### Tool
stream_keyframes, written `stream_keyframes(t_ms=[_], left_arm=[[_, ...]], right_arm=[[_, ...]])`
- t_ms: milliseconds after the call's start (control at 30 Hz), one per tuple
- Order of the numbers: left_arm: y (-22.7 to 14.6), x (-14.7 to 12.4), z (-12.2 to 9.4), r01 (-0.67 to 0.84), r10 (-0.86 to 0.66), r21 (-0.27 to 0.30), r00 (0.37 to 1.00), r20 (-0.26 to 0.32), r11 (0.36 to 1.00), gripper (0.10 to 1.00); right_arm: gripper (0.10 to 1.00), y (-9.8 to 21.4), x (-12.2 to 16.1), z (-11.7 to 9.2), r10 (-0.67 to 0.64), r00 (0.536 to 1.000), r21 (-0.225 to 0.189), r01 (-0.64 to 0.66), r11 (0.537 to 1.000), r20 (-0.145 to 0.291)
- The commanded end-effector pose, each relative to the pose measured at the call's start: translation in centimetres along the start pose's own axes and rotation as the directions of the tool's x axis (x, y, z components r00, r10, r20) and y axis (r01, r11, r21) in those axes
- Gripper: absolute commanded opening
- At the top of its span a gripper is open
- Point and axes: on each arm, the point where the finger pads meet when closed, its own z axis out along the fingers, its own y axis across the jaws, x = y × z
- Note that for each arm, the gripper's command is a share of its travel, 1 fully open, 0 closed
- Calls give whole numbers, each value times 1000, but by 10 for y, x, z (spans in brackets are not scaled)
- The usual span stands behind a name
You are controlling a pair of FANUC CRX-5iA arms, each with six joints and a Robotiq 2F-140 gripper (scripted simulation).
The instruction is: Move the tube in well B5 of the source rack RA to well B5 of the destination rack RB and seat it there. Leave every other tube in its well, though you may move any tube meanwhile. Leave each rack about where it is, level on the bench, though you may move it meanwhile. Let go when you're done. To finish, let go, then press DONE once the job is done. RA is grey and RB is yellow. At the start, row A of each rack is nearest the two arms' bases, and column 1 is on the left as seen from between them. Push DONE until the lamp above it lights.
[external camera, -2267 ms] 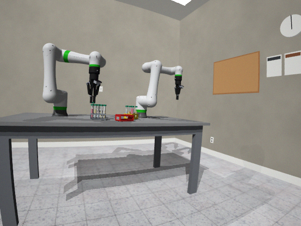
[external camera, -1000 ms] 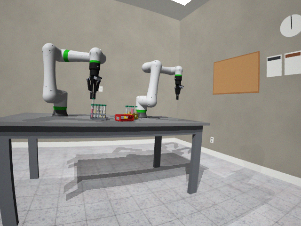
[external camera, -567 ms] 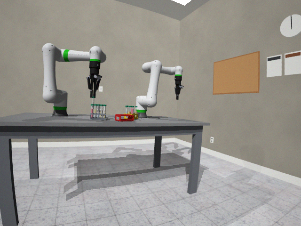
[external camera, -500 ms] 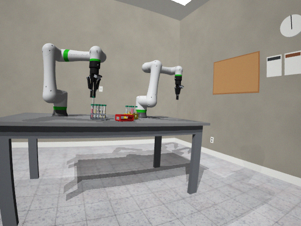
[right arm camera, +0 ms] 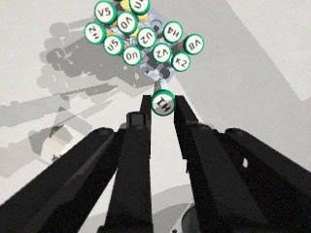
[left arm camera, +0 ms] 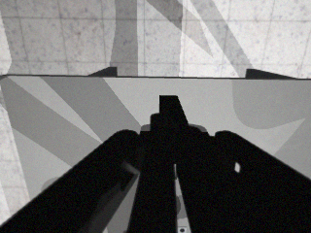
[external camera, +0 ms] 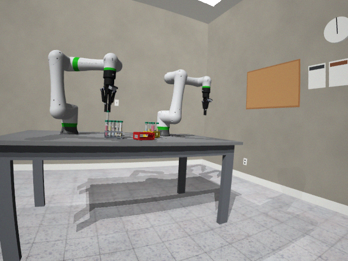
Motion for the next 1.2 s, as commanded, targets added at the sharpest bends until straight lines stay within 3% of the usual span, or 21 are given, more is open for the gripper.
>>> stream_keyframes(t_ms=[0, 533, 1167], left_arm=[[0, 0, -1, 0, 0, 0, 1000, -2, 1000, 99], [0, 0, -1, 0, 0, 0, 1000, -2, 1000, 99], [0, 0, -1, 0, 0, 0, 1000, -2, 1000, 99]], right_arm=[[99, -2, -3, -1, 0, 1000, 0, 0, 1000, -2], [99, -14, -23, -1, 0, 1000, 0, 0, 1000, -2], [99, -55, 16, -1, 0, 1000, 1, 0, 1000, -2]])
